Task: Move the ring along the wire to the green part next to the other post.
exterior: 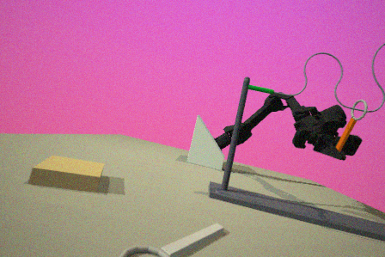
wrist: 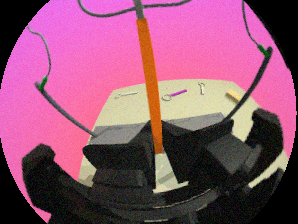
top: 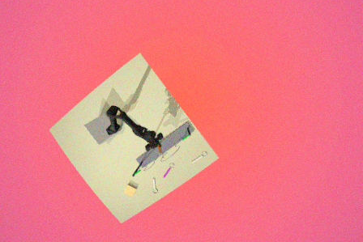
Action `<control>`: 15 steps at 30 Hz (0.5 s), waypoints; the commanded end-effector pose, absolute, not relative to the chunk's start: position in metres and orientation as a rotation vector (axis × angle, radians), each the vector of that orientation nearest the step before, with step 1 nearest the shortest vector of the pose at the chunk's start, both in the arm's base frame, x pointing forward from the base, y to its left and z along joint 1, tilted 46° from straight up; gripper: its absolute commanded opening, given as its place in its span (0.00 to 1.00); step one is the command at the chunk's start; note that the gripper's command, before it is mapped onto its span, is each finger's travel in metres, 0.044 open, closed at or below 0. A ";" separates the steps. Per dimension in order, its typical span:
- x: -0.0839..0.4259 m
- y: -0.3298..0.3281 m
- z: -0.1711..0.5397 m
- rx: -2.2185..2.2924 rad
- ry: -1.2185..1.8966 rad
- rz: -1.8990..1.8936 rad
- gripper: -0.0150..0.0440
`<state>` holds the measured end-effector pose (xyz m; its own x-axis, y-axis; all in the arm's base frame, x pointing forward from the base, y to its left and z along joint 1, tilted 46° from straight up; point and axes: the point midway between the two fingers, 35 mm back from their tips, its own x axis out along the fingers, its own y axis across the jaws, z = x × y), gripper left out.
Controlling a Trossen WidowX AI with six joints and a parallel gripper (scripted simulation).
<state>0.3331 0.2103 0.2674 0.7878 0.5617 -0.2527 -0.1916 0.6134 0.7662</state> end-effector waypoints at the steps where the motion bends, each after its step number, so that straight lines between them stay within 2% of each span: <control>1: 0.334 0.206 0.263 0.784 0.507 0.453 0.00; 15: 0.336 0.191 0.247 0.717 0.510 0.437 0.00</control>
